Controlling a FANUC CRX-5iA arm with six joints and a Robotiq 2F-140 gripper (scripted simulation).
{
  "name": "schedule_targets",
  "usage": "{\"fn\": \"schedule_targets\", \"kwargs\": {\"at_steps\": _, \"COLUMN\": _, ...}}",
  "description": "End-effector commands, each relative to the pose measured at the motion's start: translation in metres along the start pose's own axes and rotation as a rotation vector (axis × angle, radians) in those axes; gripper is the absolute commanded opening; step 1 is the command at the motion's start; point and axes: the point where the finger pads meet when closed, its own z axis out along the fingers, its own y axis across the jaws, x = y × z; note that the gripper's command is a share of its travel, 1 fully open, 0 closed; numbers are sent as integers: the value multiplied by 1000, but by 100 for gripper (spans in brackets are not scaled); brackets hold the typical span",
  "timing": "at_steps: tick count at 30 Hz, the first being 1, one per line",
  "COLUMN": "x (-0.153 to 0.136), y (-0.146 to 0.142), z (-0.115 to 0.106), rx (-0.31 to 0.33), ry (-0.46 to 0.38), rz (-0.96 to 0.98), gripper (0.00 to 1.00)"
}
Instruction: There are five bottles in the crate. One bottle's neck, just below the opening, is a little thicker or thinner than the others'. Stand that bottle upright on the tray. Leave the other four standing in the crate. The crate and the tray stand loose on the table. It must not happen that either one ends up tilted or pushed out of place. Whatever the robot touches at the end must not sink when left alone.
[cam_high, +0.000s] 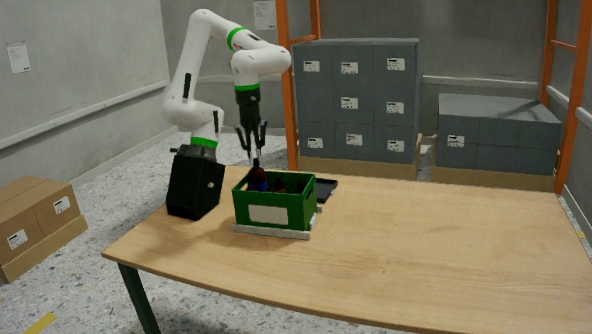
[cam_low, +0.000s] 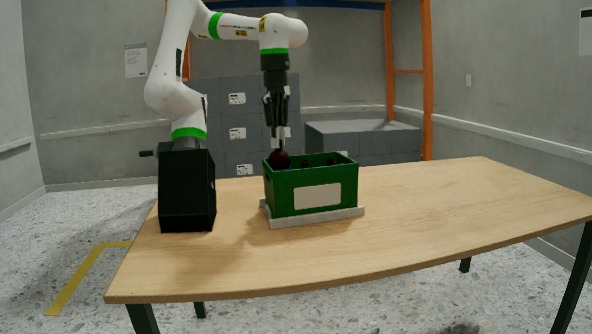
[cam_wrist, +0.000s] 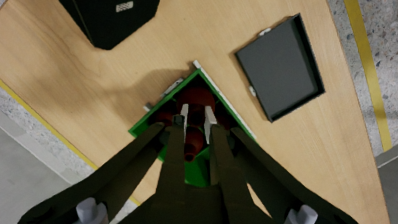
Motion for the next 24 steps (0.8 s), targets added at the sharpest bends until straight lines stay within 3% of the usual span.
{"fn": "schedule_targets", "kwargs": {"at_steps": 1, "x": 0, "y": 0, "z": -1, "rx": 0, "ry": -1, "rz": 0, "gripper": 10}}
{"fn": "schedule_targets", "kwargs": {"at_steps": 24, "x": 0, "y": 0, "z": -3, "rx": 0, "ry": -1, "rz": 0, "gripper": 10}}
